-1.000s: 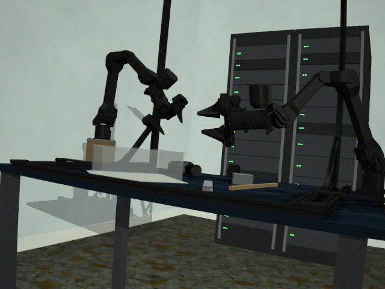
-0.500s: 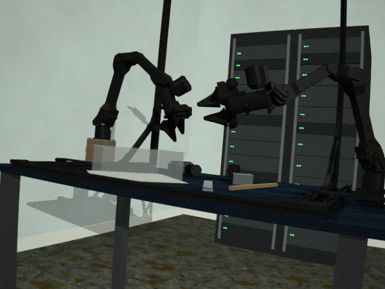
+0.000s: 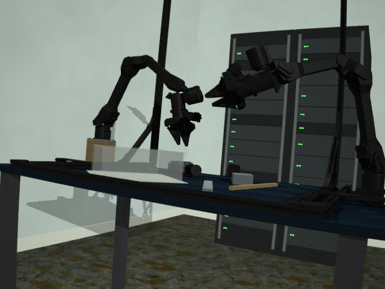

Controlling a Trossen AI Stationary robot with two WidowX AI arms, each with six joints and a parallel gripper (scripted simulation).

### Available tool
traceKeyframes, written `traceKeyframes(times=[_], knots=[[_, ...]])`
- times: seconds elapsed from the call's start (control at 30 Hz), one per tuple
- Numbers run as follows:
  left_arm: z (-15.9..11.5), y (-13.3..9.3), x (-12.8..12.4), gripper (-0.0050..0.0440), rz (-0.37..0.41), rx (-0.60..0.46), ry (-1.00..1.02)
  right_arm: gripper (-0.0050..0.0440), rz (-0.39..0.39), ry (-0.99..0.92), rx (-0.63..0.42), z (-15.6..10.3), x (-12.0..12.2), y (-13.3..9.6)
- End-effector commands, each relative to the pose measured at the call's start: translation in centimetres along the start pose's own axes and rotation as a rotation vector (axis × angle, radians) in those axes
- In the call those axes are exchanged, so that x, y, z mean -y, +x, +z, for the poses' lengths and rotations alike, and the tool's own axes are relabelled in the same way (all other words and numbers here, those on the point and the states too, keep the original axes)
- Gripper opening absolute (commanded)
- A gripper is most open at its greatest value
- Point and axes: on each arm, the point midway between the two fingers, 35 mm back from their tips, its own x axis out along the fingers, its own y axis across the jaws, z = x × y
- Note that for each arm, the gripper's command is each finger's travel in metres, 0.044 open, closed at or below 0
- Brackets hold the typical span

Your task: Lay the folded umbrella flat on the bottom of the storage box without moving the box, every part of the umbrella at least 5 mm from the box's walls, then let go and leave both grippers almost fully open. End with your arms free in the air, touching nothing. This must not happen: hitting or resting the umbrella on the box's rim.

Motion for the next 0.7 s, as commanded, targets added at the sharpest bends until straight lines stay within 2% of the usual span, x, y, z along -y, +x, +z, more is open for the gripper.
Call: traceKeyframes(times=[0.0,0.07,0.13,0.27,0.4,0.67], knots=[[1.6,-1.5,0.1,0.0400,-0.013,-0.011,-0.054,0.0400,0.010,0.204,-0.062,-0.1,-1.1,1.1],[2.0,-2.2,0.2,0.0400,-0.022,-0.028,-0.085,0.0400,0.007,0.319,-0.092,-0.1,-1.6,1.4],[2.0,-2.2,0.2,0.0400,-0.022,-0.028,-0.085,0.0400,0.007,0.319,-0.092,-0.1,-1.6,1.4],[2.7,-3.7,0.6,0.0400,-0.040,-0.065,-0.149,0.0400,-0.012,0.557,-0.153,-0.3,-2.8,2.1],[3.2,-4.9,0.9,0.0400,-0.051,-0.092,-0.196,0.0400,-0.036,0.718,-0.195,-0.5,-3.6,2.5],[3.6,-5.8,1.1,0.0400,-0.059,-0.111,-0.228,0.0400,-0.057,0.829,-0.223,-0.7,-4.2,2.8]])
